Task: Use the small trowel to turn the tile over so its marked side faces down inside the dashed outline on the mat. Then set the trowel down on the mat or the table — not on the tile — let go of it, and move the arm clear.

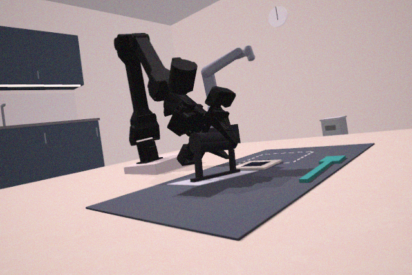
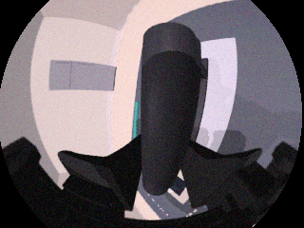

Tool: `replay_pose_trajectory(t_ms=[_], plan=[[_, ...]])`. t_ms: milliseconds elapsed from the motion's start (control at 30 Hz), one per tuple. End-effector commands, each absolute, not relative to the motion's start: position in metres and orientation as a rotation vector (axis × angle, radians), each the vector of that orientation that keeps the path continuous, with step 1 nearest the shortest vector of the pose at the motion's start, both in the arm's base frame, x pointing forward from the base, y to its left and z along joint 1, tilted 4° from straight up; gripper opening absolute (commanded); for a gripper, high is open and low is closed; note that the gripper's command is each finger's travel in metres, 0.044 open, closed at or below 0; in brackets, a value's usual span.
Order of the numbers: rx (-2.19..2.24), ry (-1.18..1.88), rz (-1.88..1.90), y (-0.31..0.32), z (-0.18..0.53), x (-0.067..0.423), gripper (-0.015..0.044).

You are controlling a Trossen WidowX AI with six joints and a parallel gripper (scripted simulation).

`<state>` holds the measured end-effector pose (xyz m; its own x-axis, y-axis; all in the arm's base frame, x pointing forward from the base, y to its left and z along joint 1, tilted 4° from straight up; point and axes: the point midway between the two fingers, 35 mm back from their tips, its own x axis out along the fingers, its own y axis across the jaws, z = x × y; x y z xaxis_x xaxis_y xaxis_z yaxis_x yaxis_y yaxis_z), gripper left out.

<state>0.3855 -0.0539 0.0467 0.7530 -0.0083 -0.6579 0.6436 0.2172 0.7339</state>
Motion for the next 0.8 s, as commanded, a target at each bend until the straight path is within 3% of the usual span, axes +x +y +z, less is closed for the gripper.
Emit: replay_pose_trajectory(t_ms=[0,767], plan=[[1.285,0.601,-0.483,-0.044,0.046,0.385,0.0000],[1.361,0.632,-0.471,-0.024,0.051,0.381,0.0000]])
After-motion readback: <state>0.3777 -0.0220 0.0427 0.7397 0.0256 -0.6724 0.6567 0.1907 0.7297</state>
